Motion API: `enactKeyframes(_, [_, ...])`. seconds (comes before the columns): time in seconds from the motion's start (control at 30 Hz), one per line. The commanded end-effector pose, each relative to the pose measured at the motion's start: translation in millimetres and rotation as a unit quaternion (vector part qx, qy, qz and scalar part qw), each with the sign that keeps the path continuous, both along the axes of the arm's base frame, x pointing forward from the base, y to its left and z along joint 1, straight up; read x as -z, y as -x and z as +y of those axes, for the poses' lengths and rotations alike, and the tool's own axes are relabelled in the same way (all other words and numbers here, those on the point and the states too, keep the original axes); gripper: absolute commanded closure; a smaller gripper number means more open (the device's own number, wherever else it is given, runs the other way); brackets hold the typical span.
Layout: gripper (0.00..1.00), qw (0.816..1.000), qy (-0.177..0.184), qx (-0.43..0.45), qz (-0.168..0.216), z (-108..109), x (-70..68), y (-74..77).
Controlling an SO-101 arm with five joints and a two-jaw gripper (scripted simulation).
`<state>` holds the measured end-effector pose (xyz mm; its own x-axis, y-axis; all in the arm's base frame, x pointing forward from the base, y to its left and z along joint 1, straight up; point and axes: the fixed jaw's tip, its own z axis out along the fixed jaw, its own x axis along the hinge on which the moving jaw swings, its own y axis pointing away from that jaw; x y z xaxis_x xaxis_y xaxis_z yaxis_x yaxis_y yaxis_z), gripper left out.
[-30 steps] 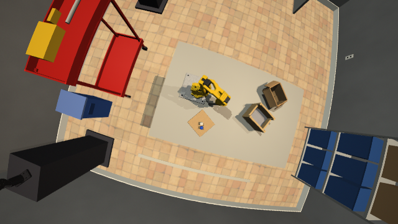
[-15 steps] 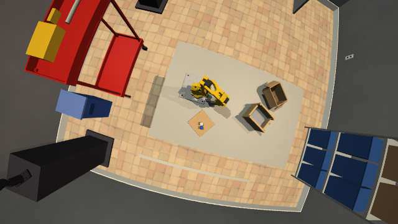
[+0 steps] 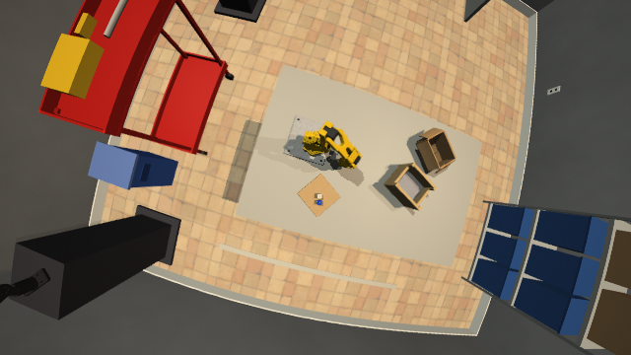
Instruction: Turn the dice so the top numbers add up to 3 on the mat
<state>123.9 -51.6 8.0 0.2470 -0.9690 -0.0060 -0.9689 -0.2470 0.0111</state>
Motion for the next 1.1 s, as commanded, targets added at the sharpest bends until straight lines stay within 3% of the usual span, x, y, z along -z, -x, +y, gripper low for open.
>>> enactKeyframes(0.0, [0.72,1.000,-0.002,-0.009,0.002,2.0,4.8,0.7])
enactKeyframes(0.57, [0.73,1.000,-0.002,-0.009,0.002,2.3,6.6,0.8])
enactKeyframes(1.07, [0.79,1.000,-0.001,-0.009,0.002,3.2,6.5,-3.1])
